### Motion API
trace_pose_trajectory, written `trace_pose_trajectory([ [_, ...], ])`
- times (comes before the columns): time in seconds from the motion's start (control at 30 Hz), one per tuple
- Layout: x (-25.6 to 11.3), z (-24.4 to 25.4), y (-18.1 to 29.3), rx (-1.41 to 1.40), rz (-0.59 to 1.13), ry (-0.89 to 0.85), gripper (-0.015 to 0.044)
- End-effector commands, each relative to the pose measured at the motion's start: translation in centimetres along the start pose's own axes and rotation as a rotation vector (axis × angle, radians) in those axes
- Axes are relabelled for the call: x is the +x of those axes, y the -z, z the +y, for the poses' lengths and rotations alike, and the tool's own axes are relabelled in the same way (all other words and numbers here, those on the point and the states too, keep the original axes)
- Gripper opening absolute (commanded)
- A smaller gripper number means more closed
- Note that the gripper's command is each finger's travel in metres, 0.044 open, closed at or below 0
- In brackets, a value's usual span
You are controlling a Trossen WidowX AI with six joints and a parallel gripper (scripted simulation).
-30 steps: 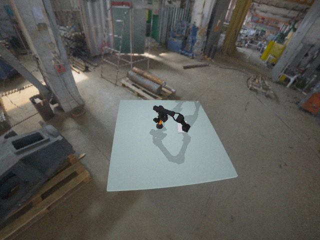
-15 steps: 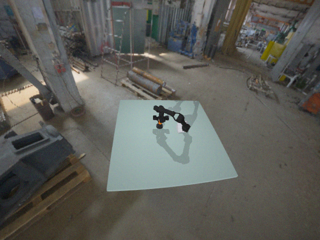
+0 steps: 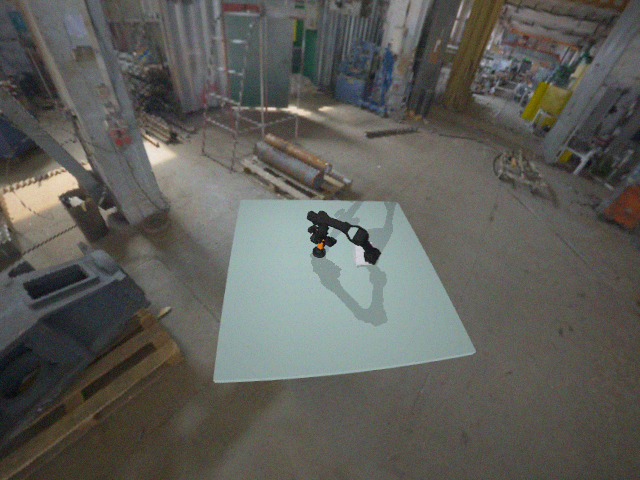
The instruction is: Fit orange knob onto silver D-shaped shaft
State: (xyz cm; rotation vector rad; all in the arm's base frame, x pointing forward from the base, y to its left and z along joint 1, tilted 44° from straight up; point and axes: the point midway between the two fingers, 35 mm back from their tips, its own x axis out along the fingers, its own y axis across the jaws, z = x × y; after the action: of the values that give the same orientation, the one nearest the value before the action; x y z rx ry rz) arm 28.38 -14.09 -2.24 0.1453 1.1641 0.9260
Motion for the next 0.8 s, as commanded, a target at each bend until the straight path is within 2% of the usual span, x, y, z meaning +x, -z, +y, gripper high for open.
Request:
trace_pose_trajectory([
  [0.0, -0.47, -0.43, 0.22, 0.574, -0.003, 0.009, 0.0],
  [0.77, -0.28, -0.67, -0.28, 0.62, -0.003, 0.009, 0.0],
])
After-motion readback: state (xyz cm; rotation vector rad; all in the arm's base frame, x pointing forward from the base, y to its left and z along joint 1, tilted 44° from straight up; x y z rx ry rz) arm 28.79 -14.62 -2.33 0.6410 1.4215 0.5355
